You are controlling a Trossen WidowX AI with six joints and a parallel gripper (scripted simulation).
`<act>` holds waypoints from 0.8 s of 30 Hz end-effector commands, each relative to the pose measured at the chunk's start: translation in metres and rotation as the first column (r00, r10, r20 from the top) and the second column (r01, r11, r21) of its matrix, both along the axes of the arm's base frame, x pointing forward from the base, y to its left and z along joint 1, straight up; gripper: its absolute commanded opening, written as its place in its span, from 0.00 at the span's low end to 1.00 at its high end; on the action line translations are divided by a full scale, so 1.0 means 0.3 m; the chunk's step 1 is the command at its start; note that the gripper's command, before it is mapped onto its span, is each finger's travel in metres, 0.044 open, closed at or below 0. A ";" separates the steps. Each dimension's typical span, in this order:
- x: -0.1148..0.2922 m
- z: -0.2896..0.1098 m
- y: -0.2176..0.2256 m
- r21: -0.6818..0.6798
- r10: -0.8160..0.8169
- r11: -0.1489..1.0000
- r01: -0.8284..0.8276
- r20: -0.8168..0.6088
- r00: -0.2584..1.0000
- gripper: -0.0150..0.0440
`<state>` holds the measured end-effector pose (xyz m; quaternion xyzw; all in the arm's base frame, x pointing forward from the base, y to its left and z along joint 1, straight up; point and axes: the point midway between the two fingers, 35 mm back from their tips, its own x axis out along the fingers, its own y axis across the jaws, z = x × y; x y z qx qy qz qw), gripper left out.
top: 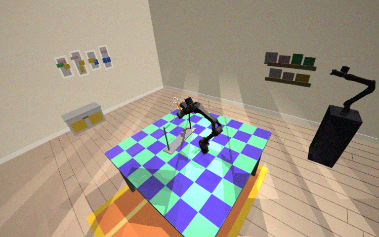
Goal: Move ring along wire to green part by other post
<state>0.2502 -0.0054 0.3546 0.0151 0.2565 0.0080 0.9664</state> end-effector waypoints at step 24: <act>0.003 0.004 -0.045 -0.353 0.005 0.936 0.013 0.050 0.999 0.00</act>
